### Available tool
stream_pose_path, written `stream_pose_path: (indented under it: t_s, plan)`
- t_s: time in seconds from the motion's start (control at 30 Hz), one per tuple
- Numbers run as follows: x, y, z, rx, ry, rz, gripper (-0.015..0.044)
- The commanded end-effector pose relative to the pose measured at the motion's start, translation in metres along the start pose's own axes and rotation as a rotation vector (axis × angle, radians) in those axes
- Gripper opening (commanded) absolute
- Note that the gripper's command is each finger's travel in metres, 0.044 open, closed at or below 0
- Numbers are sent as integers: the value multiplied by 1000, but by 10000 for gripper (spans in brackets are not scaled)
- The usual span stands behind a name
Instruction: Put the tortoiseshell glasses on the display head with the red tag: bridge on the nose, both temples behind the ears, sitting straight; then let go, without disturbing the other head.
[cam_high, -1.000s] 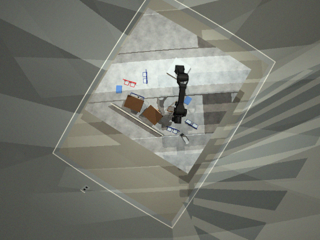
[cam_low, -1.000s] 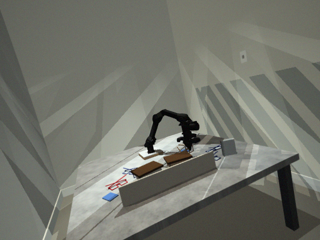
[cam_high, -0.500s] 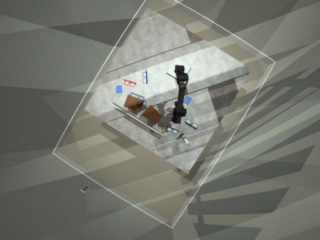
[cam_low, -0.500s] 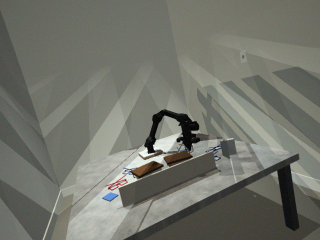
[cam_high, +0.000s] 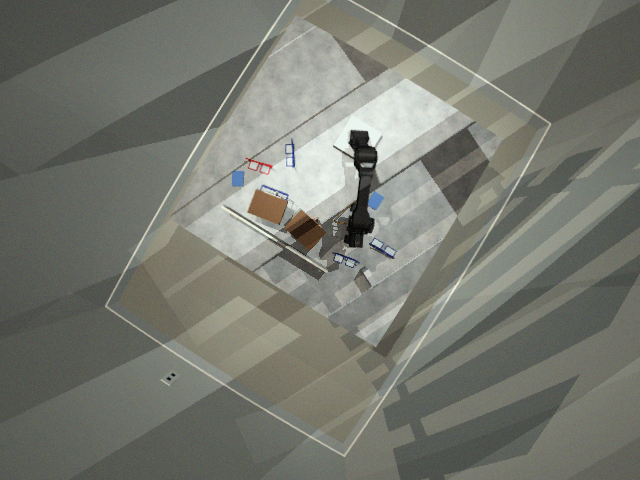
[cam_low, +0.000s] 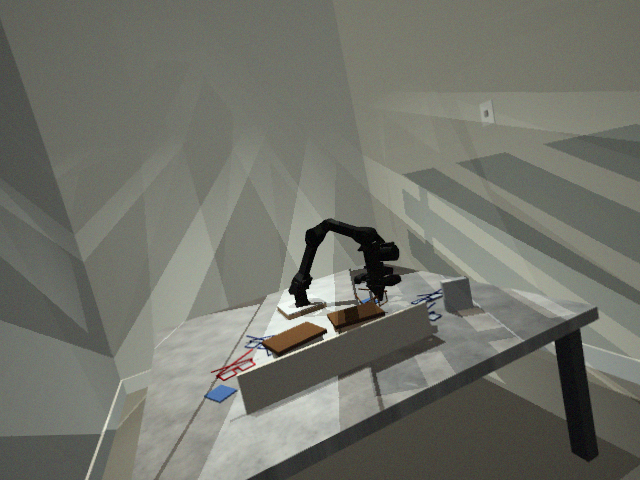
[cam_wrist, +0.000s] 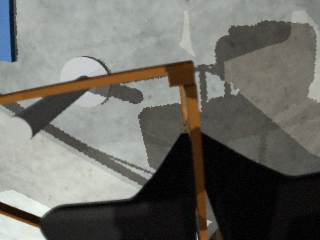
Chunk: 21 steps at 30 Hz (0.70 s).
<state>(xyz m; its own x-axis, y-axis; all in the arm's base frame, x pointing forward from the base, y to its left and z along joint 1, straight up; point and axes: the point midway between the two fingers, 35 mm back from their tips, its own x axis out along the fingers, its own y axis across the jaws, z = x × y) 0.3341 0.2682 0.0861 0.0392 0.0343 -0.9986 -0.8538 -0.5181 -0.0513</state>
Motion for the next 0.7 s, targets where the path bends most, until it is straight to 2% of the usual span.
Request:
stream_pose_path:
  t_s: [0.0,0.5,0.67]
  plan:
    - [-2,0,2,3,0,3,0]
    - [-57,0,7,3,0,3,0]
    - [-60,2,10,-21,-1,3,0]
